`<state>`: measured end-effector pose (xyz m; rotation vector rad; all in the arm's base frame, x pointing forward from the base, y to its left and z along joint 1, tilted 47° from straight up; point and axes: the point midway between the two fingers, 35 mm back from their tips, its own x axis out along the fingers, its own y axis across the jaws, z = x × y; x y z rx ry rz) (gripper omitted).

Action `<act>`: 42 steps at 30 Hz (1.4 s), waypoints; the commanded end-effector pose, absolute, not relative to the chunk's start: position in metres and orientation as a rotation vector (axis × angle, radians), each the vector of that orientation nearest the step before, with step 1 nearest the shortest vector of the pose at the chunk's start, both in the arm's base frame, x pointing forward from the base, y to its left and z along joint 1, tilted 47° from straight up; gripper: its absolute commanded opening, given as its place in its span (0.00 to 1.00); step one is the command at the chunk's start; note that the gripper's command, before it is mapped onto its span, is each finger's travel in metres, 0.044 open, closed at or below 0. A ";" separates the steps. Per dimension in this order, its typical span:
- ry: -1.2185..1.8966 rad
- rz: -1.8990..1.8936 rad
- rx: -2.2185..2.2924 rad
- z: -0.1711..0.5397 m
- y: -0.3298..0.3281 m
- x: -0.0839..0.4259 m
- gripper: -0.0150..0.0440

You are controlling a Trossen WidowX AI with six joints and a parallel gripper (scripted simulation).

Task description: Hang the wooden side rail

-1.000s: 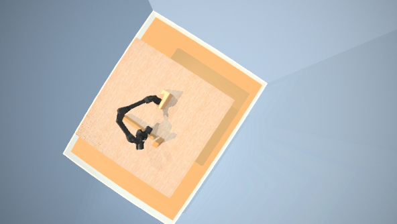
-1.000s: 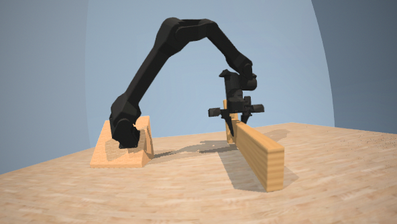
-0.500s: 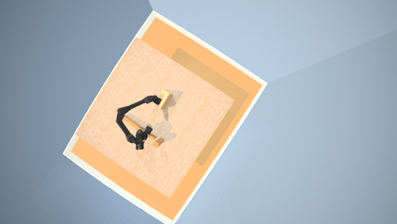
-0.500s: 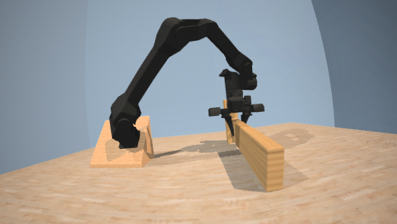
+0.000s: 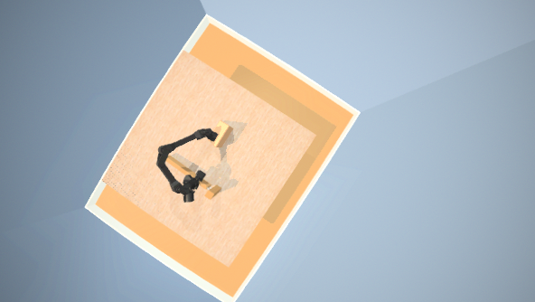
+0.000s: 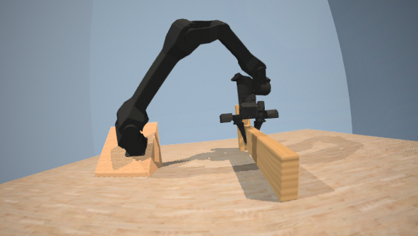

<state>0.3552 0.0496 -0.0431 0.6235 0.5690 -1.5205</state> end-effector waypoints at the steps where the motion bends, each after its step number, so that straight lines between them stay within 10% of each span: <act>1: 0.568 -1.499 0.630 -0.042 0.057 0.359 0.25; 42: 0.569 -1.499 0.630 -0.046 0.059 0.356 0.25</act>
